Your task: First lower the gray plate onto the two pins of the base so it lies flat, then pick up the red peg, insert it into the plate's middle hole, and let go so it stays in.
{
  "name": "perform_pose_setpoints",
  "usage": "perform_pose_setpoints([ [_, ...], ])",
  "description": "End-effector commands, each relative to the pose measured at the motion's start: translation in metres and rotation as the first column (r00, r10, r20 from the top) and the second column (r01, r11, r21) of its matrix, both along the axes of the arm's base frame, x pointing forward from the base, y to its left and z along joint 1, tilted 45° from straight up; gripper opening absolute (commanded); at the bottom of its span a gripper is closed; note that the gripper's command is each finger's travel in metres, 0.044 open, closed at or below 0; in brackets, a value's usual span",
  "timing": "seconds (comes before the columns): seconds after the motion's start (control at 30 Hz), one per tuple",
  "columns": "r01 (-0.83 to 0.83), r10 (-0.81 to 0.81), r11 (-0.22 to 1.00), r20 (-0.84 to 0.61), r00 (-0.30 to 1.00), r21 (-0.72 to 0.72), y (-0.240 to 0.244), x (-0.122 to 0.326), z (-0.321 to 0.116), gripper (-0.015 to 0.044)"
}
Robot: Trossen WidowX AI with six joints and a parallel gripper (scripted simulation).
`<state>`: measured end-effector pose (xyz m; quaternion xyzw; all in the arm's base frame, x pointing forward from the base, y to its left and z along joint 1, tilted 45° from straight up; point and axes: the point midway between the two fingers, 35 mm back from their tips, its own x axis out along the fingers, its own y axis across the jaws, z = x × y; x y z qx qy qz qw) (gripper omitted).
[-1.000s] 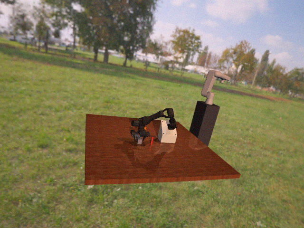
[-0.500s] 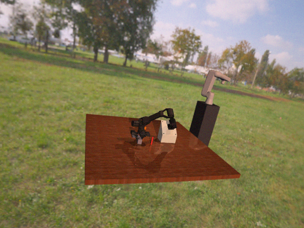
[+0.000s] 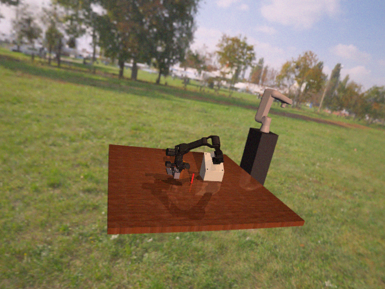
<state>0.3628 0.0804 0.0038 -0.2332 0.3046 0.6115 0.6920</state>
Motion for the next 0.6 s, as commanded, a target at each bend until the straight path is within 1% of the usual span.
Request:
perform_pose_setpoints([
  [0.0,-0.002,0.002,1.0,0.021,1.0,-0.007,-0.011,0.004,0.013,0.0],
  [0.57,-0.002,0.002,1.0,0.02,1.0,-0.007,-0.048,0.001,0.051,0.0],
])
